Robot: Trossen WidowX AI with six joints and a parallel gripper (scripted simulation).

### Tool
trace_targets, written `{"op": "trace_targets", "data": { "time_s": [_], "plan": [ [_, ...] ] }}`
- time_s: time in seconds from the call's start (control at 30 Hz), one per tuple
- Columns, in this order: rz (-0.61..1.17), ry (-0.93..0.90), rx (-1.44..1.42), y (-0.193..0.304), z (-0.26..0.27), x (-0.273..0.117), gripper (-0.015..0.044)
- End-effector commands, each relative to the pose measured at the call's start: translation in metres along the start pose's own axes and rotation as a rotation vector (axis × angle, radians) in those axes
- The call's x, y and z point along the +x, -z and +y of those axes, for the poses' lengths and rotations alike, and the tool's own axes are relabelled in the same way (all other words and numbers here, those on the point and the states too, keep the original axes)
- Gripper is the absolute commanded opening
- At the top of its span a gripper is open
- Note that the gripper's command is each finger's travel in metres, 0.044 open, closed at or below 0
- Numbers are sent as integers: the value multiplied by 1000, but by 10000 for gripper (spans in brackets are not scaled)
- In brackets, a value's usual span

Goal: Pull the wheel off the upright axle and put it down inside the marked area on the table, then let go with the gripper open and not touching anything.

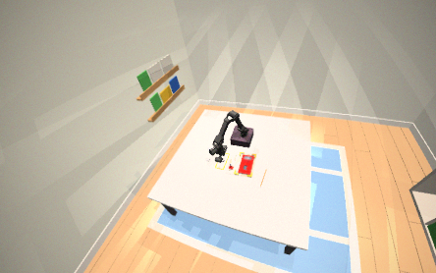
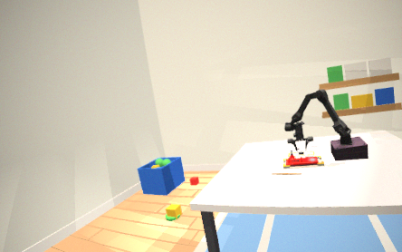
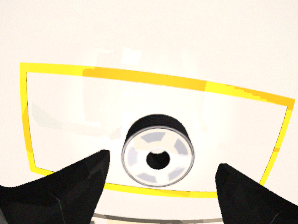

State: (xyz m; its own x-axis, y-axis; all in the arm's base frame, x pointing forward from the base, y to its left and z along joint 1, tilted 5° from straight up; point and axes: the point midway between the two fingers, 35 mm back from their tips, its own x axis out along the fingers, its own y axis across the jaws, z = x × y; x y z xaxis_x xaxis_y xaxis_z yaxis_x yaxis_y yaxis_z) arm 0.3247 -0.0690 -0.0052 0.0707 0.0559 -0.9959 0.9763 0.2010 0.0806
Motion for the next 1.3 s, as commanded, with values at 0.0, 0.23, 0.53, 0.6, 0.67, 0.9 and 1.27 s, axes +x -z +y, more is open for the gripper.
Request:
{"op": "trace_targets", "data": {
  "time_s": [0.0,0.23,0.53,0.6,0.67,0.9,1.27],
  "plan": [
    [-6,-18,-3,-1,3,-30,300],
    [-10,-20,0,2,-6,-45,379],
    [-4,-14,-1,27,-64,-83,440],
    [-3,-13,-1,33,-76,-88,440],
    [-3,-12,-1,35,-80,-90,440],
    [-3,-12,-1,35,-80,-90,440],
    [-3,-12,-1,35,-80,-90,440]
  ]
}}
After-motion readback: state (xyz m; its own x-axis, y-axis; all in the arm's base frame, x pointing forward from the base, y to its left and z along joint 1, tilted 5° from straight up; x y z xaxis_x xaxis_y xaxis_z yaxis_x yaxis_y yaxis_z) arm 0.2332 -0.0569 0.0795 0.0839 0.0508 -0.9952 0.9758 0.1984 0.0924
